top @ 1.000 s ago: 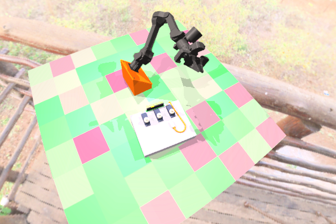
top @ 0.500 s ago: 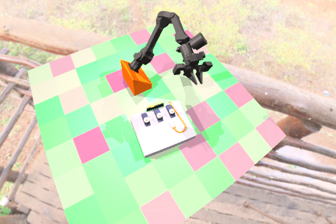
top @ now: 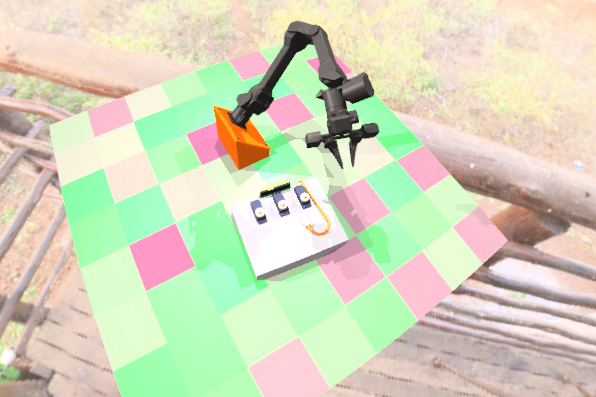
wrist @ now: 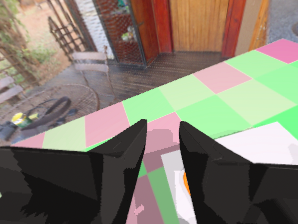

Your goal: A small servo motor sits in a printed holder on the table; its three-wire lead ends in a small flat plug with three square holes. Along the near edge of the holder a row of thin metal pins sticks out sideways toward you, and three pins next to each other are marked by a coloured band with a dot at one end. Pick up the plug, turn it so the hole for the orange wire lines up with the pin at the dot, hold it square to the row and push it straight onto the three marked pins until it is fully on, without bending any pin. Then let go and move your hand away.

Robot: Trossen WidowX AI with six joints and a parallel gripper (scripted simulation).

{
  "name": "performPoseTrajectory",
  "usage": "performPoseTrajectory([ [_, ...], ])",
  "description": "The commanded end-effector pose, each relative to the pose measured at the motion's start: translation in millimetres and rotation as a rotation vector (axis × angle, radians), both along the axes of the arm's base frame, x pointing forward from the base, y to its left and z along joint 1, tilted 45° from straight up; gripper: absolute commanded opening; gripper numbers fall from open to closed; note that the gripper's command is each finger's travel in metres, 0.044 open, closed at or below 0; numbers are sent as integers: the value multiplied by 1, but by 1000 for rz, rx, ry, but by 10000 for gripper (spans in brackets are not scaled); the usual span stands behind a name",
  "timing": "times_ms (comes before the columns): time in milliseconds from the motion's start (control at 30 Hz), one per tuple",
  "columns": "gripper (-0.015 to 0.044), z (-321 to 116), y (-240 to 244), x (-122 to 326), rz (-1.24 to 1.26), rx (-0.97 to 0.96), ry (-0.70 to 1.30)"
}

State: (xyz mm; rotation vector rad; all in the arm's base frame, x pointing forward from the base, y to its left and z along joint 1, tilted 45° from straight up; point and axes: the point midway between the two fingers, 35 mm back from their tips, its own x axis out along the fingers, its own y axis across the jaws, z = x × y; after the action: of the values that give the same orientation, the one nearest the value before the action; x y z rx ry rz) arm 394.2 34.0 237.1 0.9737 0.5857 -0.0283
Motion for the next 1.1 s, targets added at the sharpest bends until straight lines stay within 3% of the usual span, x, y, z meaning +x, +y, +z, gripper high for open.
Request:
performPoseTrajectory([
  [0,115,-11,4,4,-24,91,83],
  [1067,115,-92,29,26,-410,719,765],
])
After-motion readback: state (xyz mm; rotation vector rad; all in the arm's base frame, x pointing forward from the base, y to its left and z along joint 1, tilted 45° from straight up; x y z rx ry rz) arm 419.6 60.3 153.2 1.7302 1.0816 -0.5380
